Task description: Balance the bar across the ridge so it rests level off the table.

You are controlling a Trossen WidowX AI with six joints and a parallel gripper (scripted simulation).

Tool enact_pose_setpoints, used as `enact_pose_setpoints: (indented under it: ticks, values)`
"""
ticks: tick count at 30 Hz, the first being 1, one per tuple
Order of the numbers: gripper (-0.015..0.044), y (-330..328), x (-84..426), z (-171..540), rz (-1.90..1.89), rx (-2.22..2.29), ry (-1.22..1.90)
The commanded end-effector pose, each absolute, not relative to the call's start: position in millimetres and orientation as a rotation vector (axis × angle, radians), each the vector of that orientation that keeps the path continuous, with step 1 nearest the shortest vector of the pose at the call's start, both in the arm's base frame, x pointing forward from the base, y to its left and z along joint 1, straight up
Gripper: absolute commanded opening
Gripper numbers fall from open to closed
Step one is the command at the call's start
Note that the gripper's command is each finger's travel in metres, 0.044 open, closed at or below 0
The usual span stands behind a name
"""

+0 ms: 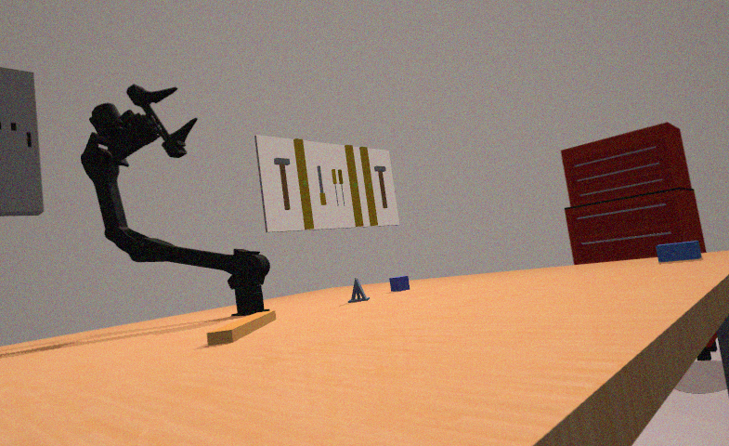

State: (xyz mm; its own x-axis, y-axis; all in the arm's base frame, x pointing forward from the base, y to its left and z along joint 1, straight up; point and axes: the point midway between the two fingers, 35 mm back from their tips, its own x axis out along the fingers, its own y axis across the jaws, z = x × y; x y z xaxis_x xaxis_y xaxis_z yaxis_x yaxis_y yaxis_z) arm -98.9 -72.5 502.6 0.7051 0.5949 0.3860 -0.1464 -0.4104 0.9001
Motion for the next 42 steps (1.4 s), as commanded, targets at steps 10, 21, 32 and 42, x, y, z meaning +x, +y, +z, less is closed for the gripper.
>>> enact_pose_setpoints:
  ticks: [10, 21, 32, 42]
  values:
    - [0.0315, -29.4, -54.1, 510.6, 0.649, 1.674, 0.323]
    - [0.0315, 17.7, 16.8, 503.3, 0.424, 1.521, 0.398]
    - [0.0315, 37.3, 87.4, 484.8, 0.19, 1.34, 0.412]
    - [0.0315, 37.5, 148.1, 456.2, -0.005, 1.175, 0.458]
